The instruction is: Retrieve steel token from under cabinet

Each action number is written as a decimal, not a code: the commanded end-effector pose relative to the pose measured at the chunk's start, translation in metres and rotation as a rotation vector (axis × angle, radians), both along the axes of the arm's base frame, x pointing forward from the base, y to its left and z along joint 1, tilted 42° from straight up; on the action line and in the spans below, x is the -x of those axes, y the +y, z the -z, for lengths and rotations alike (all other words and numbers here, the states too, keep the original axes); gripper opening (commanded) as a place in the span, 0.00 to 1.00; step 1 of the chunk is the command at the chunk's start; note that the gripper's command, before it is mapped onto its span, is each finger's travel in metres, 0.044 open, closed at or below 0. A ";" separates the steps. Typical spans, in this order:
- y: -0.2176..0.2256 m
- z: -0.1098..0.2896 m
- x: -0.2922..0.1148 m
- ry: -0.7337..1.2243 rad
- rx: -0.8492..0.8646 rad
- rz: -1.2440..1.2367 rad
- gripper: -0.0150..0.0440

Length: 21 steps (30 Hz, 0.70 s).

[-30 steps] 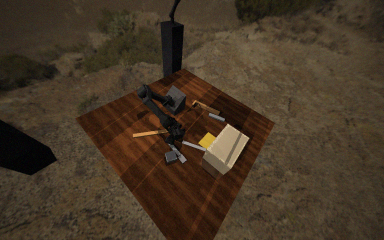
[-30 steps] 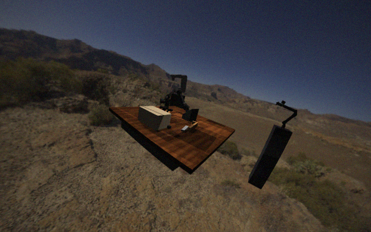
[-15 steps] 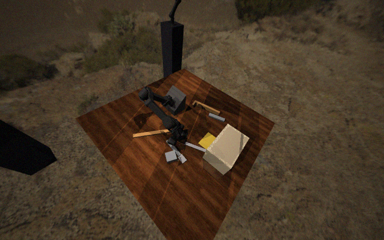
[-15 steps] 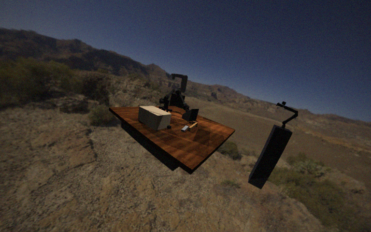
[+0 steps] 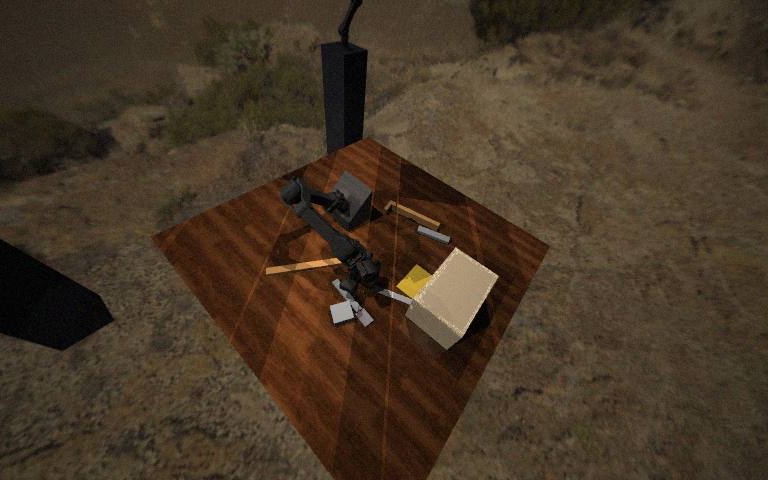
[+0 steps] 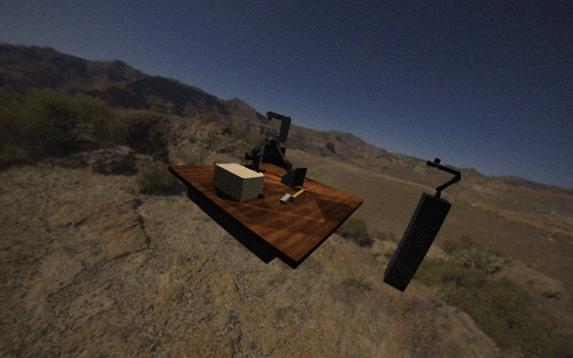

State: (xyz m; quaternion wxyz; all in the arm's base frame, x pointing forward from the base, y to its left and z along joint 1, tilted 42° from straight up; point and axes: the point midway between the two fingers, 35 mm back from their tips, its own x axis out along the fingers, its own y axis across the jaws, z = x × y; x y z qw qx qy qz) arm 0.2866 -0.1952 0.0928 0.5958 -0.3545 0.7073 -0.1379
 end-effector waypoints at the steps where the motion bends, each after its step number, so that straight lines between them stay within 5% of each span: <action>1: 0.001 0.001 -0.008 -0.002 0.003 0.002 0.25; 21: 0.007 0.007 -0.032 -0.004 0.002 0.004 0.25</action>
